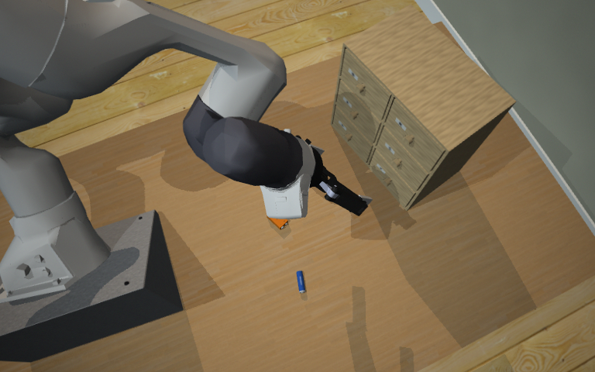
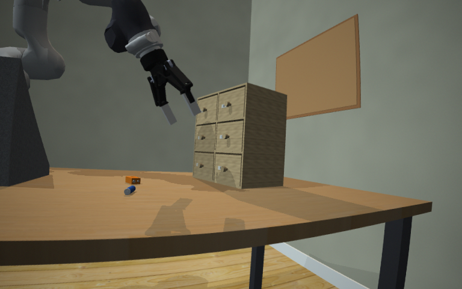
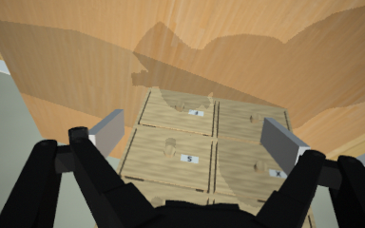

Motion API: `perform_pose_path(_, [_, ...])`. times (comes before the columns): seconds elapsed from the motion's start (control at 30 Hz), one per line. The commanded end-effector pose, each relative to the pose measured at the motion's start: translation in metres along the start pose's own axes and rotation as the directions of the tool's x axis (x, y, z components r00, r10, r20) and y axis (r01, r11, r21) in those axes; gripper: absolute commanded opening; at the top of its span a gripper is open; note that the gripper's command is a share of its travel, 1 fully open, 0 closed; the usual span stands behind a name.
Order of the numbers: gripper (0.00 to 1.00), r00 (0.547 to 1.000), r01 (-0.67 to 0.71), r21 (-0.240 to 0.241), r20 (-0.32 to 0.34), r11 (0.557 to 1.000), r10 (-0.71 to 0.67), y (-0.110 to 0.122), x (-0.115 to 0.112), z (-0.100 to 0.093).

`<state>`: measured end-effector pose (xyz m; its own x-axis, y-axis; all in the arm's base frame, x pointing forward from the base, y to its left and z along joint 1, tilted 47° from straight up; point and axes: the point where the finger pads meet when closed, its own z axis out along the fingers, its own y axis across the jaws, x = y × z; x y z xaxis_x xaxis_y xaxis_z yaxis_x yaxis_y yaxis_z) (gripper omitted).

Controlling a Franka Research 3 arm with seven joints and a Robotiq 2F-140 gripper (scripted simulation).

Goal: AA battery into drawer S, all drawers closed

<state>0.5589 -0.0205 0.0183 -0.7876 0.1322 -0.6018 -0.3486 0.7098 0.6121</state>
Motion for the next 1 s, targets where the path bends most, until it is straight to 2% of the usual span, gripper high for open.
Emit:
perform_pose_path(0.0, [1.00,0.991,-0.088,-0.070,-0.104,0.994,0.080,0.016,0.003,-0.008])
perform_pose_path(0.27, [1.00,0.938,-0.088,-0.070,-0.342,0.994,0.059,0.014,0.012,-0.047])
perform_pose_path(0.33, [1.00,0.938,-0.088,-0.070,-0.342,0.994,0.059,0.014,0.012,-0.047])
perform_pose_path(0.53, [1.00,0.878,-0.087,-0.070,-0.477,0.994,0.044,0.013,0.017,-0.071])
perform_pose_path(0.7, [1.00,0.847,-0.087,-0.070,-0.531,0.994,0.037,0.012,0.019,-0.081])
perform_pose_path(0.97, [1.00,0.839,-0.088,-0.070,-0.543,0.994,0.036,0.012,0.020,-0.083])
